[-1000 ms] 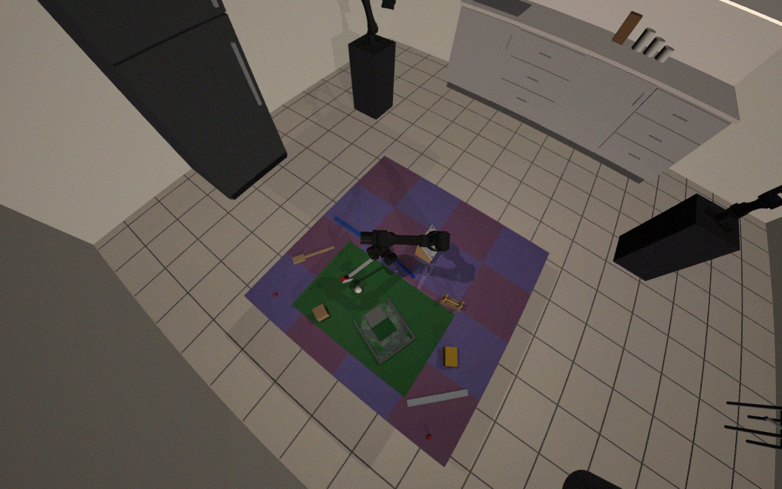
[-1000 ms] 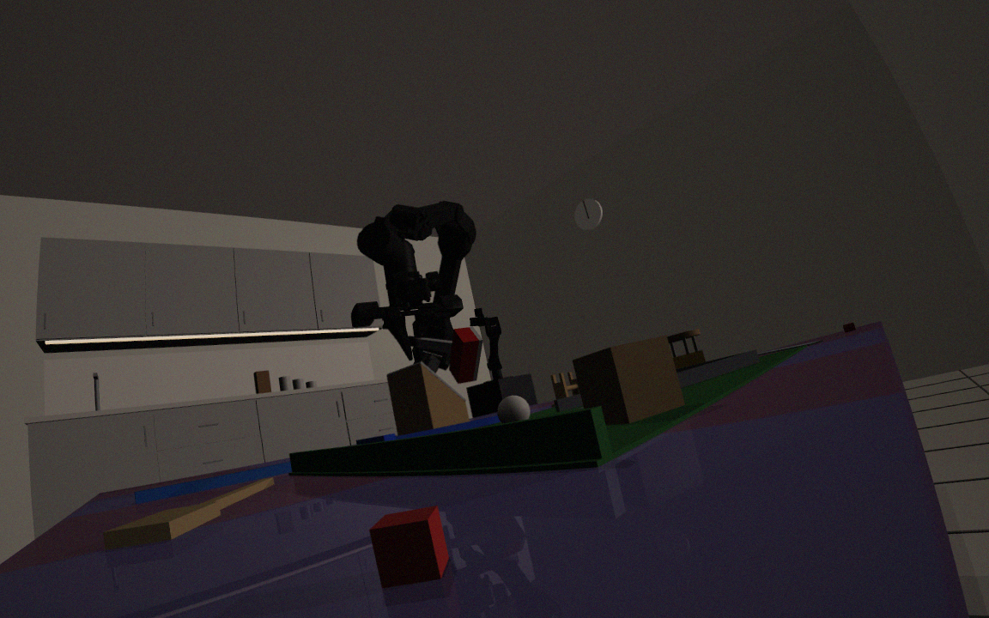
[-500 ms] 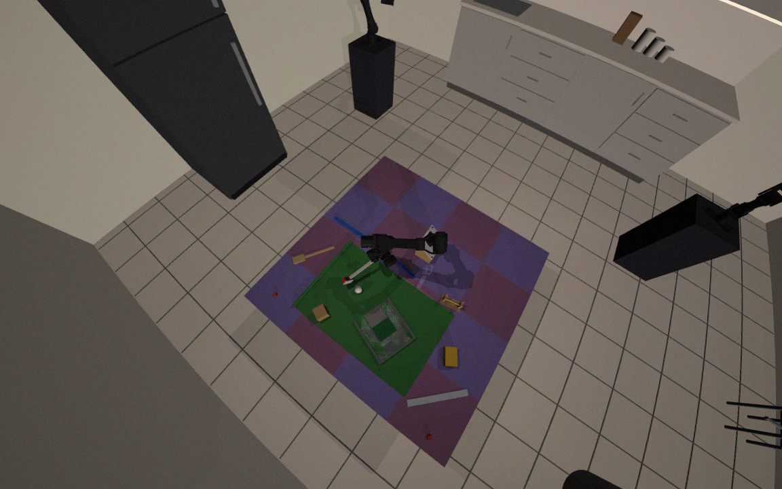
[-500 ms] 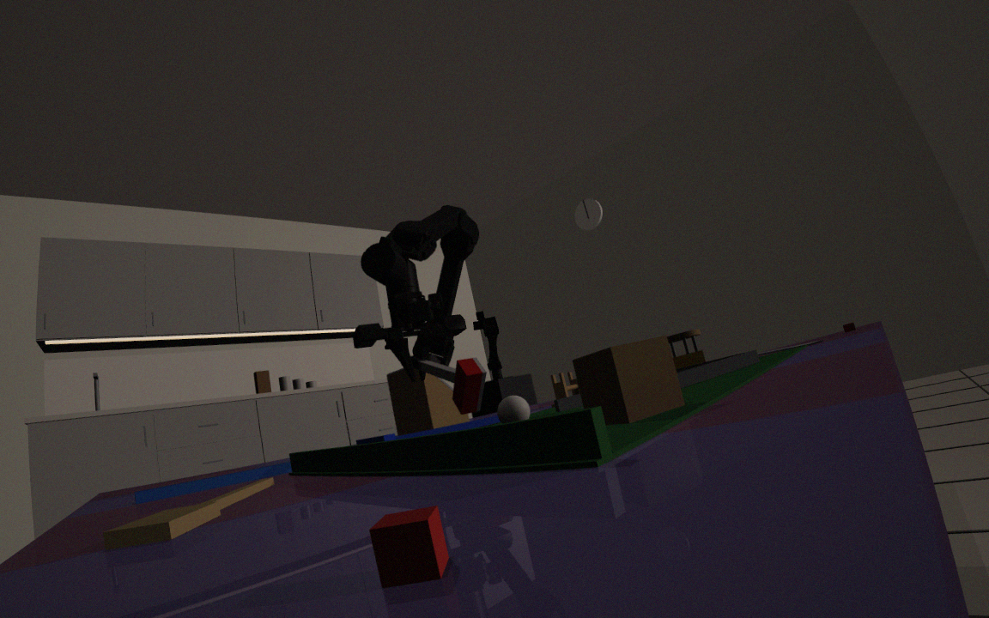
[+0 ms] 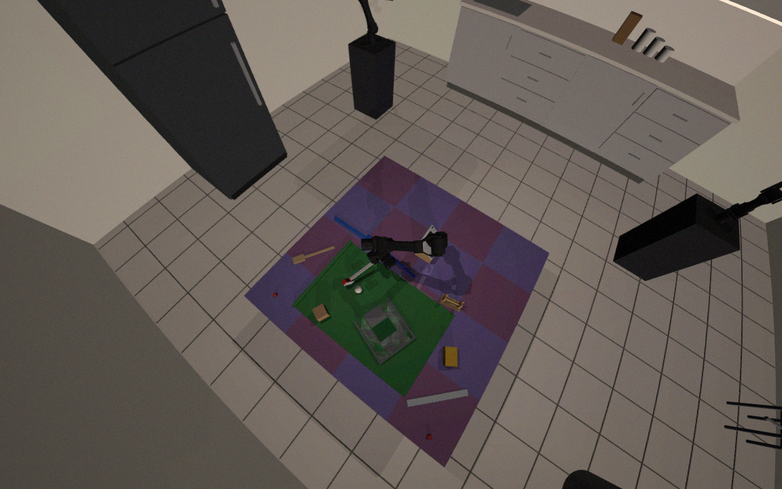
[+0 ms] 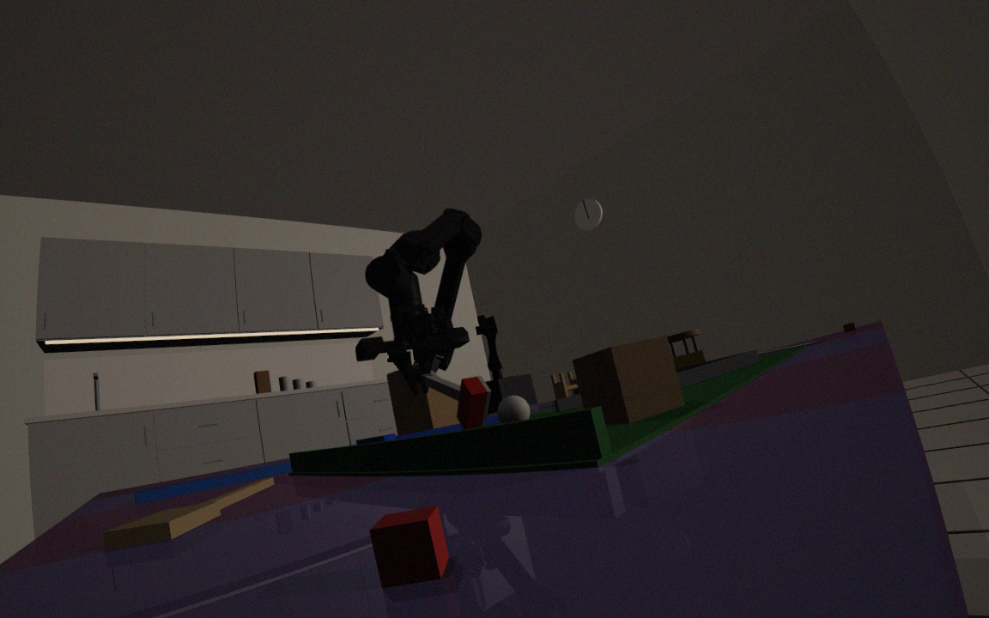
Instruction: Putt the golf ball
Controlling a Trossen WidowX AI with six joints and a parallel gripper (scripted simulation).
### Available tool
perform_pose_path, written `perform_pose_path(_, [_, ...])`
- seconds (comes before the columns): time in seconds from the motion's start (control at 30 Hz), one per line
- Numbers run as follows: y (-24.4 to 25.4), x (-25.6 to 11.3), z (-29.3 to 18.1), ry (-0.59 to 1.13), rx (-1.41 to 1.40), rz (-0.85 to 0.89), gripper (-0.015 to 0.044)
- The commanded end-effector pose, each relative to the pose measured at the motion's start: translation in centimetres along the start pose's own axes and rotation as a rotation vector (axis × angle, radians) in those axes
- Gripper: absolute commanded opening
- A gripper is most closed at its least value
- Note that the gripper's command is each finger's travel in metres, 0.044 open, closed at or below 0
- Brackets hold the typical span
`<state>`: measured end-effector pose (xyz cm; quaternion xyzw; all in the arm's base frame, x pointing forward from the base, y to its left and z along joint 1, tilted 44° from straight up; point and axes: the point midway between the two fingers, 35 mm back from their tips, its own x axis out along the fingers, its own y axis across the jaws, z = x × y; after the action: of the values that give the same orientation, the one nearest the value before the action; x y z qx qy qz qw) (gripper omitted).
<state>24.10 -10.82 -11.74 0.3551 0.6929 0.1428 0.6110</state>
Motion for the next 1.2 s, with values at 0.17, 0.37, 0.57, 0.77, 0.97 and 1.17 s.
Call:
perform_pose_path(0.17, [0.0, 0.4, -0.1, 0.002, 0.002, 0.002, 0.0000])
perform_pose_path(0.37, [0.0, 0.4, -0.1, 0.002, 0.002, 0.002, 0.0000])
perform_pose_path(0.57, [-1.1, 0.5, -0.1, 0.002, 0.004, 0.004, 0.0000])
perform_pose_path(0.77, [-3.0, 0.7, -0.2, 0.001, 0.008, 0.008, 0.0000])
perform_pose_path(0.97, [-2.7, 0.8, -0.4, 0.004, 0.014, 0.011, 0.0000])
perform_pose_path(1.17, [1.0, 0.4, 0.3, 0.000, 0.015, 0.004, 0.0000])
